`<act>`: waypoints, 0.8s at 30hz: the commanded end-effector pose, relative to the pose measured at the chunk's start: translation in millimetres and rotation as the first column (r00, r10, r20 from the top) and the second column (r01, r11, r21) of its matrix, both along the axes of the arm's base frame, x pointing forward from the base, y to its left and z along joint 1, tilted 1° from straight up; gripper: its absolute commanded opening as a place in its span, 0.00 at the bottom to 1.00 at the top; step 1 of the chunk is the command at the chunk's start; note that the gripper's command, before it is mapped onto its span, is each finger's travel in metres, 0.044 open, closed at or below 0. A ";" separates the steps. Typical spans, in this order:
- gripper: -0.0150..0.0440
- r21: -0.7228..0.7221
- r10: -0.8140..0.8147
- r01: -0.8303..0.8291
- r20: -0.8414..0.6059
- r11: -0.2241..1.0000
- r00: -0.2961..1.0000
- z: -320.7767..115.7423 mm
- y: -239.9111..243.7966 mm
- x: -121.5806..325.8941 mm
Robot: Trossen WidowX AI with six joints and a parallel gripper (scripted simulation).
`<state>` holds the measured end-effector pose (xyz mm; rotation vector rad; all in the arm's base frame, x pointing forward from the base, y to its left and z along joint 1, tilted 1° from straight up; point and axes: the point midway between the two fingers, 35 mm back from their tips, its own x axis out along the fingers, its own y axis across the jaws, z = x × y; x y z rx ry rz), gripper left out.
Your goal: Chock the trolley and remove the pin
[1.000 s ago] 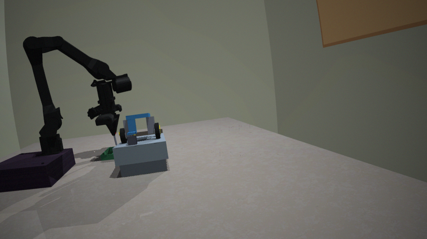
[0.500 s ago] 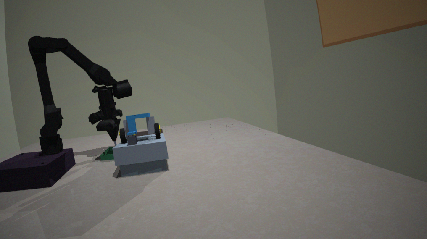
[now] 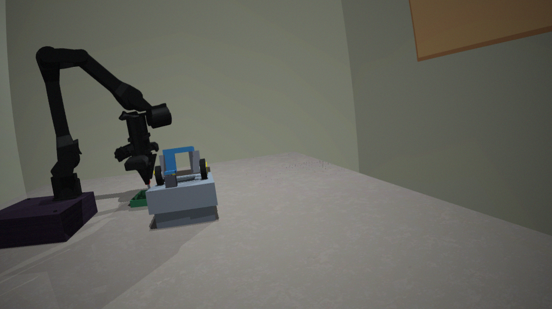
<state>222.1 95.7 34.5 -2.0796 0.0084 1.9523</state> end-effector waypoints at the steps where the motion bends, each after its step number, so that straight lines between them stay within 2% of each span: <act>1: 0.58 0.001 0.004 -0.004 -0.005 1.000 1.000 -1.9 -2.1 -1.5; 24: 0.58 0.000 0.004 -0.004 -0.005 1.000 1.000 -7.0 -13.3 -2.2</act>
